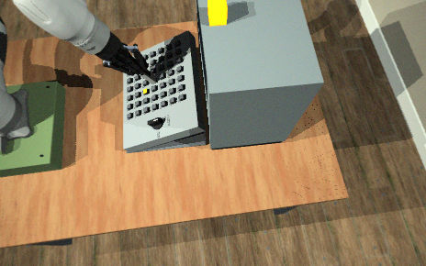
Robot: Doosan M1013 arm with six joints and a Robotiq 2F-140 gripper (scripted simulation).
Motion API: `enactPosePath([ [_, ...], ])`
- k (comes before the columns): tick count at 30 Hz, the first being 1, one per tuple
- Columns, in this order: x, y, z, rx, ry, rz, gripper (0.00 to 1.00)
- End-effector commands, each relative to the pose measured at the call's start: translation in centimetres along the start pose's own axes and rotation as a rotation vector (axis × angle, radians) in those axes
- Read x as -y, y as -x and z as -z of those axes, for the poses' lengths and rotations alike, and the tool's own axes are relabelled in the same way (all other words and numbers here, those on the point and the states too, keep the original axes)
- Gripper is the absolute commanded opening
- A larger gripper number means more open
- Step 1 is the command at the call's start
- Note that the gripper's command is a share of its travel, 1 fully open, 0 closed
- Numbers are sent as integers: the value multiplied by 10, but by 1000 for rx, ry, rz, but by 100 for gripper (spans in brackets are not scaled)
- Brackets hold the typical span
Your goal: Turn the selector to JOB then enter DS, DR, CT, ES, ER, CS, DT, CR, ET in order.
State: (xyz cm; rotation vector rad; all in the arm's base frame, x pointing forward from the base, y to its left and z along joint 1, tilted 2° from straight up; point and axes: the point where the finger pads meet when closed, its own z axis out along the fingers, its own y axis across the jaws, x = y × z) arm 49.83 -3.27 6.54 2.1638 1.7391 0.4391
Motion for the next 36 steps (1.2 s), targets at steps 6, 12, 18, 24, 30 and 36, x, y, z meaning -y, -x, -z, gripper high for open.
enactPosePath([
  [6, 0, 0, 0, 0, 0, 0, 0],
  [12, 0, 0, 3, 0, 0, 0, 0],
  [18, 0, 0, 11, 0, 0, 0, 0],
  [24, 0, 0, 20, 0, 0, 0, 0],
  [30, 0, 0, 29, 0, 0, 0, 0],
  [36, 0, 0, 35, 0, 0, 0, 0],
])
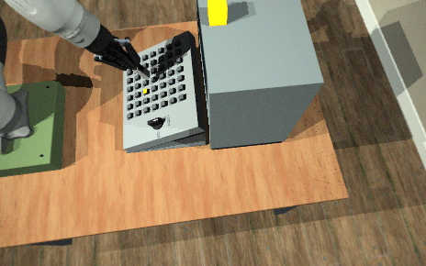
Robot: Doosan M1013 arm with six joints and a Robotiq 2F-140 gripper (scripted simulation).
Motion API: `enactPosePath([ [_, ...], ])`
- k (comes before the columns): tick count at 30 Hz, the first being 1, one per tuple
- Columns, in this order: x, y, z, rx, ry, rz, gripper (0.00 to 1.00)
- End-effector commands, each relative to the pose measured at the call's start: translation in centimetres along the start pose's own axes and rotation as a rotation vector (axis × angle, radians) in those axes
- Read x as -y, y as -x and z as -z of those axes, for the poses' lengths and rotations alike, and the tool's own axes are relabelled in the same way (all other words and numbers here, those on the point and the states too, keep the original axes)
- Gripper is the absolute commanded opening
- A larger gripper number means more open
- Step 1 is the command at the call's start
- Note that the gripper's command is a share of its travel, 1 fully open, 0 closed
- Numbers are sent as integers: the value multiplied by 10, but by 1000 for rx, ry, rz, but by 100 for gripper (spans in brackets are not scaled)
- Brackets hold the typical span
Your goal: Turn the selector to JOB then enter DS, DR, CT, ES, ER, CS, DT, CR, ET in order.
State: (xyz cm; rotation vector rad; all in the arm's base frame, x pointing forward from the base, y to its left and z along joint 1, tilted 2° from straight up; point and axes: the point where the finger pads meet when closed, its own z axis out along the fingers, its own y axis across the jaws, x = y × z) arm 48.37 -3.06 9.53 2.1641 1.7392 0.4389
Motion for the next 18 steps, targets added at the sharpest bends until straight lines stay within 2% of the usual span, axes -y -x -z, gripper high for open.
enactPosePath([
  [1, 0, 0, 2, 0, 0, 0, 0],
  [9, 0, 0, 3, 0, 0, -4, 0],
  [11, 0, 8, 4, 0, 0, -78, 0],
  [14, -1, 44, 8, 0, 0, -356, 0],
  [18, -3, 115, 17, 4, 1, -612, 0],
])
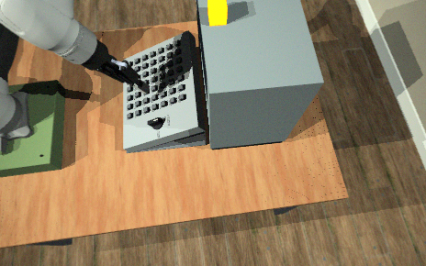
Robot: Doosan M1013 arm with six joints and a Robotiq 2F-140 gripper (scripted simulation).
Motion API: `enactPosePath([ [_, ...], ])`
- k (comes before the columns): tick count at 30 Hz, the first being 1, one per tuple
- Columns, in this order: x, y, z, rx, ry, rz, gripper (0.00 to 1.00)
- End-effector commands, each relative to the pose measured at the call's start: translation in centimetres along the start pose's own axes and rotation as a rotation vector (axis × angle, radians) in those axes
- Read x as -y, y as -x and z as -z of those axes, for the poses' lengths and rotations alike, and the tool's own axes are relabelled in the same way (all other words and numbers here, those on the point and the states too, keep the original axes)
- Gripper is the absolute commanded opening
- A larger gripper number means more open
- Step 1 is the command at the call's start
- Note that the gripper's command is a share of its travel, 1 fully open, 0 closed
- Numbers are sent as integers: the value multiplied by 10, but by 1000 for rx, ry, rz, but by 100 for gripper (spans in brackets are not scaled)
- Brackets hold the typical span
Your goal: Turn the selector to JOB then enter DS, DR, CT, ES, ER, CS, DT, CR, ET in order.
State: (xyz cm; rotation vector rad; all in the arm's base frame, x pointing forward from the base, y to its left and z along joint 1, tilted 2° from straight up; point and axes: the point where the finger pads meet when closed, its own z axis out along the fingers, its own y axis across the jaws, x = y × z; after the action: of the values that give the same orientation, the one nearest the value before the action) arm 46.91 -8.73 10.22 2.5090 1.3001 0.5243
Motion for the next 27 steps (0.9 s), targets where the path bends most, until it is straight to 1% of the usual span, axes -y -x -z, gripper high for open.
enactPosePath([
  [1, -28, 63, 9, -2, -1, -279, 0],
  [3, -39, 86, 11, 0, -4, -395, 0],
  [5, -39, 86, 11, 0, -4, -395, 0],
  [6, -41, 91, 12, 0, -8, -541, 0],
  [8, -42, 93, 12, -3, -7, -625, 0],
  [9, -42, 93, 12, -4, -7, -668, 33],
  [18, -42, 93, 12, -6, -5, -1175, 33],
  [27, -42, 93, 12, -6, -5, -1175, 33],
])
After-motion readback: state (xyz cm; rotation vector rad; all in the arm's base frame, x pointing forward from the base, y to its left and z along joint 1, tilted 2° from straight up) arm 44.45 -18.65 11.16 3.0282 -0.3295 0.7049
